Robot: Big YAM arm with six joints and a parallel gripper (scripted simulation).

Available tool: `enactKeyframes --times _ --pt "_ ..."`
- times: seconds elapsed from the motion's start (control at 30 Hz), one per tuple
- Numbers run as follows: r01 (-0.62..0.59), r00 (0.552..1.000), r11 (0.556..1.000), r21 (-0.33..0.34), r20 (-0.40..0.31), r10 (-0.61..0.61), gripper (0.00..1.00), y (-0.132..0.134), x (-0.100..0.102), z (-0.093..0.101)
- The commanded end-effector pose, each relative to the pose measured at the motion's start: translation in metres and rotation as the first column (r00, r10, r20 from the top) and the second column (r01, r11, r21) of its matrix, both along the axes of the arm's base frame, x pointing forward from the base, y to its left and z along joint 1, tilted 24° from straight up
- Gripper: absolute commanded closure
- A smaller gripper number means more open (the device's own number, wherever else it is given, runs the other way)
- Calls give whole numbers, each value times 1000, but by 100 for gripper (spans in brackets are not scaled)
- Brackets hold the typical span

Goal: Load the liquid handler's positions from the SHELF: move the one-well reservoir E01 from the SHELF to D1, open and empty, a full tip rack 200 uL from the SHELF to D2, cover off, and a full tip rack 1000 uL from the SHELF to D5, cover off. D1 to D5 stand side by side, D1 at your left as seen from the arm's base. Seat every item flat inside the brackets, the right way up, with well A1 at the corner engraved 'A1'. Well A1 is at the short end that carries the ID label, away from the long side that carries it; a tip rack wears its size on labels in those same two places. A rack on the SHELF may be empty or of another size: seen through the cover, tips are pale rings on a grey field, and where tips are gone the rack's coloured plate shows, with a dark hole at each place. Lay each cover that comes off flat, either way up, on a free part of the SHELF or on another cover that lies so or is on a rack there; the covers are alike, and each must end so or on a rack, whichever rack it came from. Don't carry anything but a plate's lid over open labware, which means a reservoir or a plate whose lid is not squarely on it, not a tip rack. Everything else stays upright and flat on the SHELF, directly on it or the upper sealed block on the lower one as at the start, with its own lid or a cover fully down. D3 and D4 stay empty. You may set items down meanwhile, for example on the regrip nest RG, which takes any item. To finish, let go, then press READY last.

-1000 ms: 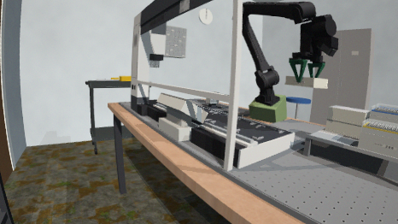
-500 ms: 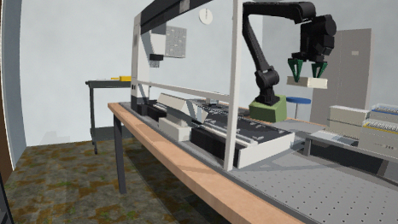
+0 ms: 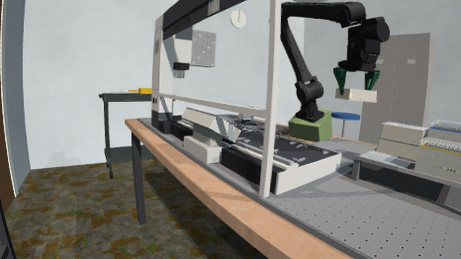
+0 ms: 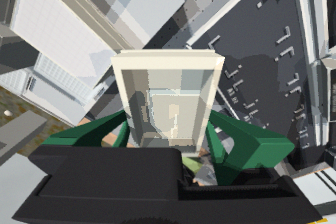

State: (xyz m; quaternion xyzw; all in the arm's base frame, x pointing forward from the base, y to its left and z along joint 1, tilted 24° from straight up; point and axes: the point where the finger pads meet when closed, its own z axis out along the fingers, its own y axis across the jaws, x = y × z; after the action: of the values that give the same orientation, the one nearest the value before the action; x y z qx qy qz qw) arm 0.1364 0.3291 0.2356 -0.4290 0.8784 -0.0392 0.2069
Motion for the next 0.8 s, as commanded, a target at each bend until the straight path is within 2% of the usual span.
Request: enactKeyframes --times 0.0,0.33,0.77 --pt "57 998 997 60 -2 -57 100 6 0 13" --pt "202 979 972 121 -32 -199 100 5 1 13" --pt "410 912 890 200 -93 -400 100 5 1 13"
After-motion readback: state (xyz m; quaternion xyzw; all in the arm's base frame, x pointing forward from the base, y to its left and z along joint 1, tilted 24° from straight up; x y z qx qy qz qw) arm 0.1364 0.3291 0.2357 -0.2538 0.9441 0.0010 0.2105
